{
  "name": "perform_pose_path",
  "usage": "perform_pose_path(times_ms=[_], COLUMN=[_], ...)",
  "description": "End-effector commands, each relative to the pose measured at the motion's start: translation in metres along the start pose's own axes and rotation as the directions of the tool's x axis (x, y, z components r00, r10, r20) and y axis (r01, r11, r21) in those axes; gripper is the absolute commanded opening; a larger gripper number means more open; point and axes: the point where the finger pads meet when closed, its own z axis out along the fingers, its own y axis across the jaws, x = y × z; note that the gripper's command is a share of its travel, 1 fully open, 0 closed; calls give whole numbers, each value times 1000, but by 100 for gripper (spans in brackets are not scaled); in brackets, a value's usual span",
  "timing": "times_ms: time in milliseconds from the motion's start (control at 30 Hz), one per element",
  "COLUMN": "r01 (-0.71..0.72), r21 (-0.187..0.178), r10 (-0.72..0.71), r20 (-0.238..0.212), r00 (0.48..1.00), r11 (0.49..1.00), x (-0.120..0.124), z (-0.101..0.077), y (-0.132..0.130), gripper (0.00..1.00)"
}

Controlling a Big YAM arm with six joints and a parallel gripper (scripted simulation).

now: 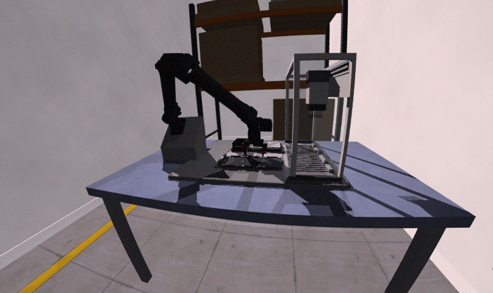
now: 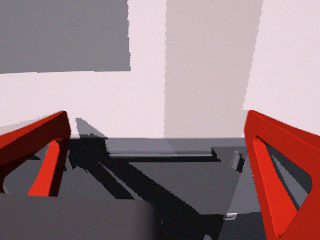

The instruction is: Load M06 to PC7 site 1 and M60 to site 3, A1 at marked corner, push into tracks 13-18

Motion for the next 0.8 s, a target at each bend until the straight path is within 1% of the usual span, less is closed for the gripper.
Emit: perform_pose_path(times_ms=[0,67,133,167,233,300,767], r01=[-2,-5,-29,-17,-22,-22,-29], r21=[36,40,65,52,57,57,64], r10=[2,5,29,17,22,22,29], r20=[1,0,0,0,0,0,5], r00=[1000,1000,1000,1000,1000,1000,1000], r11=[999,999,997,999,998,998,997], x=[-17,-20,-8,-7,-6,-6,-5], z=[-10,-11,-23,-28,-38,-38,-97], y=[-11,-13,-21,-18,-21,-21,-23], gripper=[100,100,100,100,100,100,100])
